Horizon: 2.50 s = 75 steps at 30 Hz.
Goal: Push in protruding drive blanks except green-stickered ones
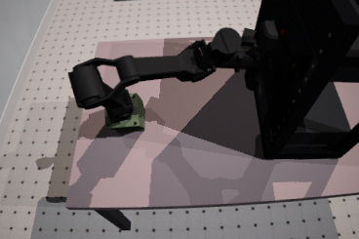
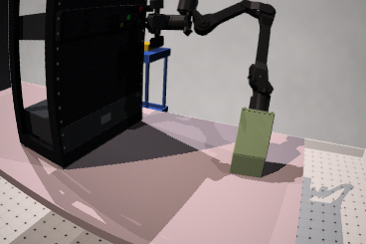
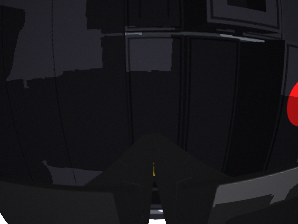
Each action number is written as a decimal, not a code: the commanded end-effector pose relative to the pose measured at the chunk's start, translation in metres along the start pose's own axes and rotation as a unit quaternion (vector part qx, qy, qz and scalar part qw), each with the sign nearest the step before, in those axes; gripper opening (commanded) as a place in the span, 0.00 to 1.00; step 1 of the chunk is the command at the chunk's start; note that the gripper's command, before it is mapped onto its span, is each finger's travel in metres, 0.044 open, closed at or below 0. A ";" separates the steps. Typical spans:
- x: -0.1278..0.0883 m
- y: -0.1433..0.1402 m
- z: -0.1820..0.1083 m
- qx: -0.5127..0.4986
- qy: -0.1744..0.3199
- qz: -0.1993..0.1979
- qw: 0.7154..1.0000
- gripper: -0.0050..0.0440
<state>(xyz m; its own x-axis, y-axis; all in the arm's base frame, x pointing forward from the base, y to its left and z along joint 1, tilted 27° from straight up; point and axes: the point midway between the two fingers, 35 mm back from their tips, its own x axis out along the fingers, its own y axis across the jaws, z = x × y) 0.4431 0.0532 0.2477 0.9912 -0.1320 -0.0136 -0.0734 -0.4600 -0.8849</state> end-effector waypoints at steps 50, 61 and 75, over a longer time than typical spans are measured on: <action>-0.077 -0.021 -0.006 0.012 0.004 -0.029 0.999 0.10; -0.090 -0.058 -0.005 0.012 0.004 -0.029 0.999 0.10; -0.053 -0.060 -0.005 0.012 0.004 -0.029 0.999 0.10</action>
<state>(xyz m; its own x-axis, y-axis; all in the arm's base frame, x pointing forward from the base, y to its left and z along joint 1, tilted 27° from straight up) 0.3894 0.0827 0.2903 0.9930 -0.1174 0.0144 -0.0413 -0.4582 -0.8879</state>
